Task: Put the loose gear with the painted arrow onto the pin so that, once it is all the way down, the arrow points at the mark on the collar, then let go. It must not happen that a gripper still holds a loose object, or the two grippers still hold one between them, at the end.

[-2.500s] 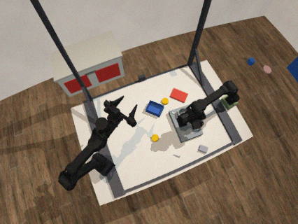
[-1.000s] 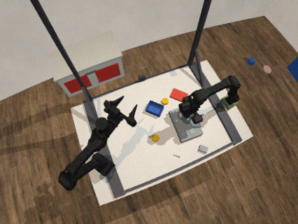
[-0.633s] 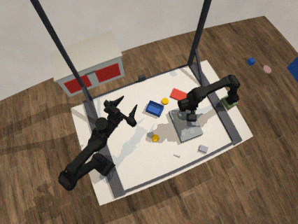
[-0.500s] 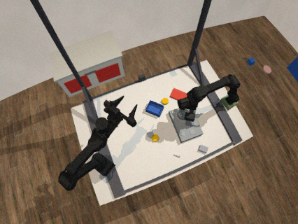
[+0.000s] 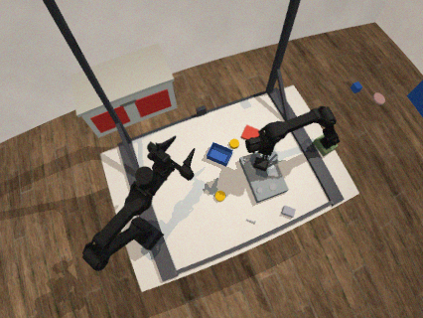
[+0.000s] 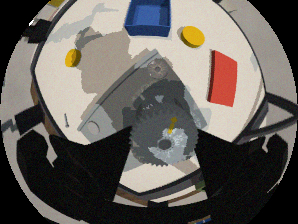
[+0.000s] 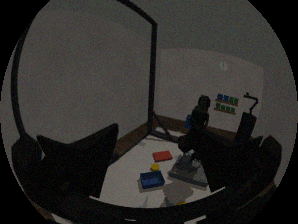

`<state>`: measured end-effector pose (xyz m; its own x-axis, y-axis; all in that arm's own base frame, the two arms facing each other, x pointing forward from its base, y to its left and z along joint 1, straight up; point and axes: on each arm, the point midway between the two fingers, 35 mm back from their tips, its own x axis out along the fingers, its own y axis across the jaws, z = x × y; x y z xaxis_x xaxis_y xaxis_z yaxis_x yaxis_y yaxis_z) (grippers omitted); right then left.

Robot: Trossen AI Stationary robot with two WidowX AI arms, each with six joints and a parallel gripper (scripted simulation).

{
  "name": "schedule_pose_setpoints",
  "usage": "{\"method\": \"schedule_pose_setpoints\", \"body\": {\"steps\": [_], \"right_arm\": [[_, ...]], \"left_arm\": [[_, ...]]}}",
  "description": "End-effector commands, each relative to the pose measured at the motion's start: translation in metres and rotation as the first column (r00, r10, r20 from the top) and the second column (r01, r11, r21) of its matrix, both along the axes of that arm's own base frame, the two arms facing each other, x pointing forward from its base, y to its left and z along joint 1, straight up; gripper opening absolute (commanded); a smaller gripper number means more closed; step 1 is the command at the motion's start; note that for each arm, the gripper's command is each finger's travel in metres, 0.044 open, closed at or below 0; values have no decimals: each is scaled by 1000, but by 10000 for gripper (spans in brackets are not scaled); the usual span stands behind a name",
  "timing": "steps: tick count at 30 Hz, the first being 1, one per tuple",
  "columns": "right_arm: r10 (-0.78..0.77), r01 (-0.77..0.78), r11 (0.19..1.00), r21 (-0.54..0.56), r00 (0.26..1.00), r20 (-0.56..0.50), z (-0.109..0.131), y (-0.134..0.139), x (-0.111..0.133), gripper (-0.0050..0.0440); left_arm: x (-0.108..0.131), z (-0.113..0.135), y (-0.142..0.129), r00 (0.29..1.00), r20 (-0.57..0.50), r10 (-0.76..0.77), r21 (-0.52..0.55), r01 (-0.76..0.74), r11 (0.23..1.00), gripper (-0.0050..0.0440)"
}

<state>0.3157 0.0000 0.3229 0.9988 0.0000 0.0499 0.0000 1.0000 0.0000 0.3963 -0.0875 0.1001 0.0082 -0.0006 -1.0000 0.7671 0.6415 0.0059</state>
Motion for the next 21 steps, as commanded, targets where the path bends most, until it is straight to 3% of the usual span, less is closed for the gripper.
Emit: {"method": "schedule_pose_setpoints", "body": {"steps": [1, 21], "right_arm": [[0, 0, 1000, 0, 1000, 20, 8, 0, -2, 400], [0, 0, 1000, 0, 1000, 20, 8, 0, -2, 400]], "left_arm": [[10, 16, -4, 998, 61, 9, -15, -9, 1000, 0], [9, 1, -3, 999, 40, 11, -10, -11, 1000, 0]]}}
